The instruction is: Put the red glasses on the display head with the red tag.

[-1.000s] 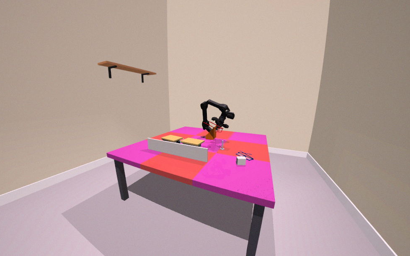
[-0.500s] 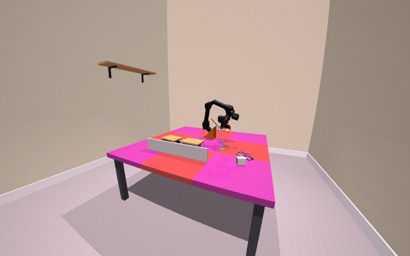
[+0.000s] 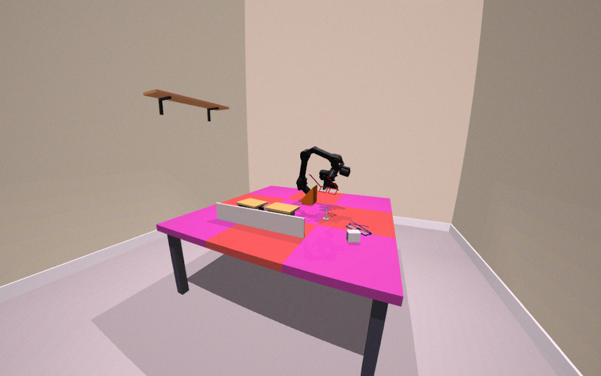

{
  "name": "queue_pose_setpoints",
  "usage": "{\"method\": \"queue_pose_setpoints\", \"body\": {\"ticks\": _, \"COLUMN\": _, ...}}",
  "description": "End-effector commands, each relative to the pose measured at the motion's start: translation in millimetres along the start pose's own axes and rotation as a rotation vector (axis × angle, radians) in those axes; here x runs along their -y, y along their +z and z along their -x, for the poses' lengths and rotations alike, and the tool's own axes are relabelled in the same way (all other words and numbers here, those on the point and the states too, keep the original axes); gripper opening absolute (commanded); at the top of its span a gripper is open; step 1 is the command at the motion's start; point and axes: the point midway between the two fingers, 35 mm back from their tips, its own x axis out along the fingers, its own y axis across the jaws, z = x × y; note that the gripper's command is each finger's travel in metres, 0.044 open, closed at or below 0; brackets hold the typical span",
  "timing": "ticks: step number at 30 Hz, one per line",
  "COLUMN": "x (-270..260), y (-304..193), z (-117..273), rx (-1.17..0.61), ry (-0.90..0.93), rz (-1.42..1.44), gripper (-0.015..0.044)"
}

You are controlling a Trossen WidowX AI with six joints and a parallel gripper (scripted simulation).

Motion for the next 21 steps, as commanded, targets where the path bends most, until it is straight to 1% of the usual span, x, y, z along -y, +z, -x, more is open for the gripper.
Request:
{"method": "queue_pose_setpoints", "body": {"ticks": 1, "x": 0.4, "y": 0.2, "z": 0.0, "rx": 0.000, "ry": -0.001, "rz": -0.004, "gripper": 0.0000}}
{"method": "queue_pose_setpoints", "body": {"ticks": 14, "x": 0.2, "y": 0.3, "z": -0.2, "rx": 0.001, "ry": -0.002, "rz": -0.010, "gripper": 0.0000}}
{"method": "queue_pose_setpoints", "body": {"ticks": 17, "x": -1.1, "y": 1.8, "z": -1.4, "rx": 0.004, "ry": -0.009, "rz": -0.068, "gripper": 0.0000}}
{"method": "queue_pose_setpoints", "body": {"ticks": 21, "x": -4.4, "y": 5.7, "z": -4.6, "rx": 0.015, "ry": -0.028, "rz": -0.215, "gripper": 0.0000}}
